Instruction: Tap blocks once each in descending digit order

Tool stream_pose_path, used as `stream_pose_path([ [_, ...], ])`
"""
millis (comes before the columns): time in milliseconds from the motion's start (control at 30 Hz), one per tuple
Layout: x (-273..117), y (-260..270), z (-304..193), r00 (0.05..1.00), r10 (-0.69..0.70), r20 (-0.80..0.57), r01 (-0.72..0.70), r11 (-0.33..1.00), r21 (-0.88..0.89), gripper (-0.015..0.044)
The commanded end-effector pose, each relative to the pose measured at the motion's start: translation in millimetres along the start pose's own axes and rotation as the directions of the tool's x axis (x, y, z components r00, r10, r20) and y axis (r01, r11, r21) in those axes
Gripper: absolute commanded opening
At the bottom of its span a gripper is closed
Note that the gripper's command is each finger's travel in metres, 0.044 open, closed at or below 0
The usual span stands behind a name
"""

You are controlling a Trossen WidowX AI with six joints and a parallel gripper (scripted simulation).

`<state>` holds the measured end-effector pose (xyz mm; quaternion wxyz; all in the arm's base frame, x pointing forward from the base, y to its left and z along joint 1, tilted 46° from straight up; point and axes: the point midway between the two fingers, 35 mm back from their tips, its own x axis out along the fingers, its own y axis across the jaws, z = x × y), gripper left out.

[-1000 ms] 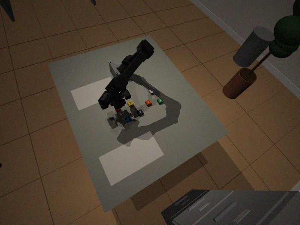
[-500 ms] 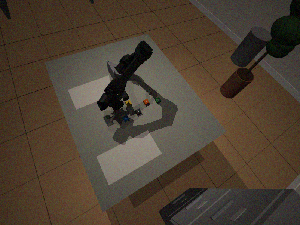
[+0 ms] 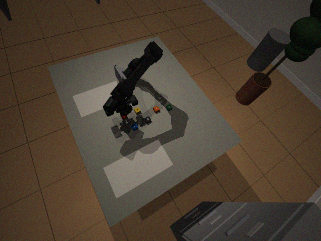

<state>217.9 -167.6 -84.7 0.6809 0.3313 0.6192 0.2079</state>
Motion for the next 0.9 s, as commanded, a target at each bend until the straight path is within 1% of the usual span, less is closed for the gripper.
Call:
stream_pose_path([
  [0,-12.6,19.8,11.6,1.0,-0.011,-0.004,0.011,1.0,-0.002,0.0099],
  [200,-47.3,116.4,45.6,0.999,-0.034,0.013,0.034,0.999,0.006,0.0256],
  [367,-65.8,206.3,48.4,0.999,-0.029,0.027,0.029,1.0,0.005,0.0387],
  [400,-68.6,224.3,45.9,0.999,-0.026,0.029,0.026,1.0,0.005,0.04],
  [500,-75.6,276.5,32.4,0.999,-0.011,0.033,0.011,1.0,0.002,0.04],
  [633,-82.7,338.2,2.5,0.999,0.017,0.032,-0.017,1.0,-0.003,0.04],
  [700,-83.7,347.0,-3.3,0.999,0.022,0.032,-0.022,1.0,-0.004,0.04],
  [867,-83.7,347.0,-3.3,0.999,0.022,0.032,-0.022,1.0,-0.004,0.04],
])
